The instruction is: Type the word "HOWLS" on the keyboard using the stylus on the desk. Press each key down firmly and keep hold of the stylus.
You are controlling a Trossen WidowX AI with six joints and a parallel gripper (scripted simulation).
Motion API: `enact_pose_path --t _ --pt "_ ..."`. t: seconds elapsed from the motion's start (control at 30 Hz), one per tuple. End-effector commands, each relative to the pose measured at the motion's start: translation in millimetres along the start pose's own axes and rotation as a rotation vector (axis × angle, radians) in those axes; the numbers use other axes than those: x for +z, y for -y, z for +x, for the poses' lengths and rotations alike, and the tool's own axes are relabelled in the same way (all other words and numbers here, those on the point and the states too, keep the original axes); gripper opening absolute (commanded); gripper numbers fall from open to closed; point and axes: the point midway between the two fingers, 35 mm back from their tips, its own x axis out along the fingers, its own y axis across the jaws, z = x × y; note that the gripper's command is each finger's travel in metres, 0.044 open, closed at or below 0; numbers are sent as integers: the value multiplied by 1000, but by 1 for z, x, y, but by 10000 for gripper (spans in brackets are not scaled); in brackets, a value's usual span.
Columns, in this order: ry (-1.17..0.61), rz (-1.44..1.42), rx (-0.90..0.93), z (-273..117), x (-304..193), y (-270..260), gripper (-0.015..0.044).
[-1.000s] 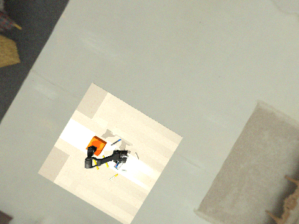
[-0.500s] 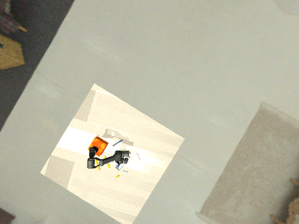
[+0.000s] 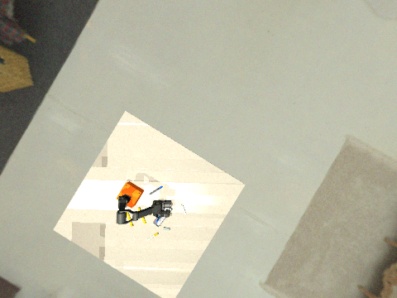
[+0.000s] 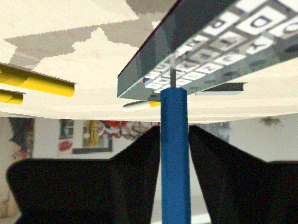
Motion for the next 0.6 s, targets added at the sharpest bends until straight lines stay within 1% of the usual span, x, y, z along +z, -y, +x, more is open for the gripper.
enact_pose_path --t 0.0,0.2,0.43,0.57 --pt "-3 3 0 0 0 0 81" --pt "-3 3 0 -1 -3 0 81" --pt "-3 3 0 -17 -29 0 81" --pt "-3 3 0 -18 -32 0 81"
